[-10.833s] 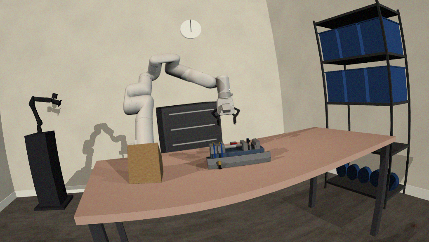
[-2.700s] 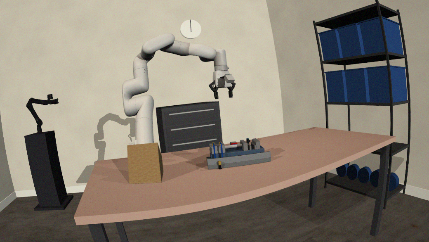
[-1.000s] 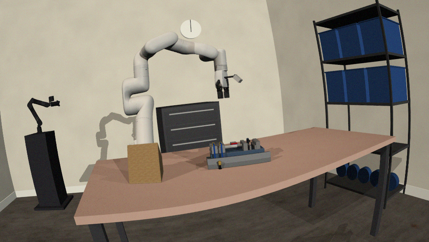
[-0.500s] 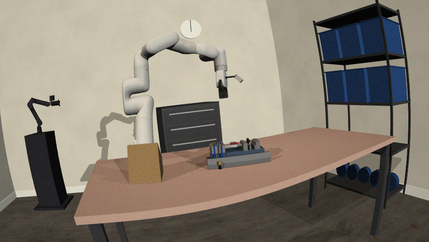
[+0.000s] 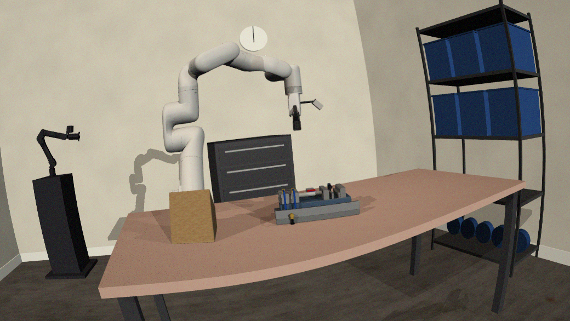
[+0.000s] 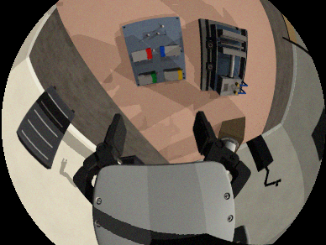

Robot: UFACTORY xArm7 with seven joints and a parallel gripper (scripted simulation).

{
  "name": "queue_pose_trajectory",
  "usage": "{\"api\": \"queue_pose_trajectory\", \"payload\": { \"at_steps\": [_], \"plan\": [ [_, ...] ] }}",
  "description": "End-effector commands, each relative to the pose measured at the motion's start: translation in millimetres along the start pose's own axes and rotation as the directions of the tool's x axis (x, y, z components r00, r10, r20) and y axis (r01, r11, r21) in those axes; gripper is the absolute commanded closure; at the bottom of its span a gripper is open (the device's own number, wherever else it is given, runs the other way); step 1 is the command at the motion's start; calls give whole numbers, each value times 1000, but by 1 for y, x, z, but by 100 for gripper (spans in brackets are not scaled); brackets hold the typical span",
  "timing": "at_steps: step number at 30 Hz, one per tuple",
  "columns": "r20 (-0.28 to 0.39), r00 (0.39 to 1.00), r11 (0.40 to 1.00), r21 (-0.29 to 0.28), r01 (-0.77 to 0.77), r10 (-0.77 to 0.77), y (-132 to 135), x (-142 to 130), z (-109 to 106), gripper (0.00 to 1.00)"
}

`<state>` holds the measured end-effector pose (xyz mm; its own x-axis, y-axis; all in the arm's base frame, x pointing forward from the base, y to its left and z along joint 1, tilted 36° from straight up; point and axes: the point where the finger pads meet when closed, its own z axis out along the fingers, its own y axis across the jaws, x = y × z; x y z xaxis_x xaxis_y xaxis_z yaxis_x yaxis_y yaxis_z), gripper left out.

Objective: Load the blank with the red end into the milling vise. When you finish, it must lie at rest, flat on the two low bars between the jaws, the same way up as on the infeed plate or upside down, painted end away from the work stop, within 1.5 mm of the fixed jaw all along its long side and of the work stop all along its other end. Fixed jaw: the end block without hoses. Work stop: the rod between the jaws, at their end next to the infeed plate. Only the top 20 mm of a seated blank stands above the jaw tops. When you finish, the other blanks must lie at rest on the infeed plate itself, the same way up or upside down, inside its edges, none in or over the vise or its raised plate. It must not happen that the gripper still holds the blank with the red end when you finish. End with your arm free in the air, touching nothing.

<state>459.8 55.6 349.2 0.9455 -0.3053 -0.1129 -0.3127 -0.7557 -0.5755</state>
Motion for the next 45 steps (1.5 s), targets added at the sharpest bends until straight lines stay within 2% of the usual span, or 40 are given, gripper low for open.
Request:
{"api": "queue_pose_trajectory", "payload": {
  "at_steps": [1,4,11,21,28,38,45],
  "plan": [
    [-3,996,996,3,90,-90,0,1,-2,0],
    [-3,987,987,2,158,-158,0,1,-2,0],
    [-3,987,987,2,158,-158,0,1,-2,0],
    [-4,927,927,2,376,-376,0,1,-2,0],
    [-4,927,927,2,376,-376,0,1,-2,0],
    [-4,819,819,1,574,-574,0,1,-2,0],
    [-4,819,819,1,574,-574,0,1,-2,0]
  ]
}}
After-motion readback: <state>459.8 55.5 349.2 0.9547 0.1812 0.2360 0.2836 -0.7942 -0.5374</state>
